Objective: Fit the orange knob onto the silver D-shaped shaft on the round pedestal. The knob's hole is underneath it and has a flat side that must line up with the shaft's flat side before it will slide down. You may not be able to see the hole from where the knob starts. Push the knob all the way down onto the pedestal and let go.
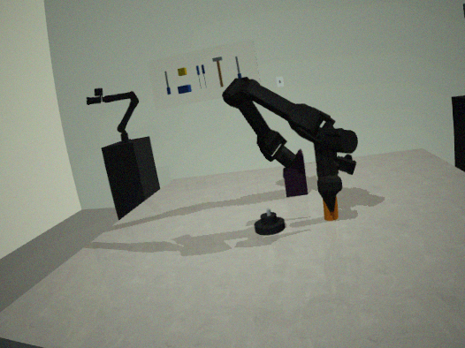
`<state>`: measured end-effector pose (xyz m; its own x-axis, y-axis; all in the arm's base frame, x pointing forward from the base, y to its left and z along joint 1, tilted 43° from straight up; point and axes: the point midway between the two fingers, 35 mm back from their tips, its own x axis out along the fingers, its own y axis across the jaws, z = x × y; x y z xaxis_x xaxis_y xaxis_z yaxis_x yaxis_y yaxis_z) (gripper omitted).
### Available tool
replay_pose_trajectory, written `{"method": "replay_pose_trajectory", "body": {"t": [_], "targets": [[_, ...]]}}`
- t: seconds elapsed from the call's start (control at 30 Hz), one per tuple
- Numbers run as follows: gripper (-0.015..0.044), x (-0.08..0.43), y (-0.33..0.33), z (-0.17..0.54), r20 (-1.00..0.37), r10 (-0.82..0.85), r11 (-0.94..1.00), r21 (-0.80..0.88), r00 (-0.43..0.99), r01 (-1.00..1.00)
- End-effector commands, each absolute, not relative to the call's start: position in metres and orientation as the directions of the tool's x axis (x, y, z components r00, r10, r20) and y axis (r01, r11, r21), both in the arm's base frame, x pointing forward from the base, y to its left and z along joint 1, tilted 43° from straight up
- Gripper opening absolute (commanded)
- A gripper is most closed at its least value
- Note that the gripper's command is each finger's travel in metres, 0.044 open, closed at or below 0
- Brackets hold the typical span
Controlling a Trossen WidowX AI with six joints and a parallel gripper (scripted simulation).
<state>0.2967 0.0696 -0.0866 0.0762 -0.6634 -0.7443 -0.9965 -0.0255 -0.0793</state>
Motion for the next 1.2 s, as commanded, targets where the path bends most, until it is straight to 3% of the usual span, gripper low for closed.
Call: {"method": "replay_pose_trajectory", "body": {"t": [0.0,0.5,0.83,1.03,1.17], "targets": [[0.044,0.294,0.063,-0.093,-0.737,-0.672,-0.032,-0.065,0.07,-0.997],[0.044,0.294,0.048,-0.108,-0.735,-0.674,-0.031,-0.066,0.07,-0.997],[0.0177,0.294,0.048,-0.108,-0.735,-0.674,-0.031,-0.066,0.07,-0.997],[0.0138,0.294,0.048,-0.108,-0.735,-0.674,-0.031,-0.066,0.07,-0.997],[0.0032,0.294,0.052,-0.107,-0.739,-0.669,-0.035,-0.08,0.083,-0.996]]}}
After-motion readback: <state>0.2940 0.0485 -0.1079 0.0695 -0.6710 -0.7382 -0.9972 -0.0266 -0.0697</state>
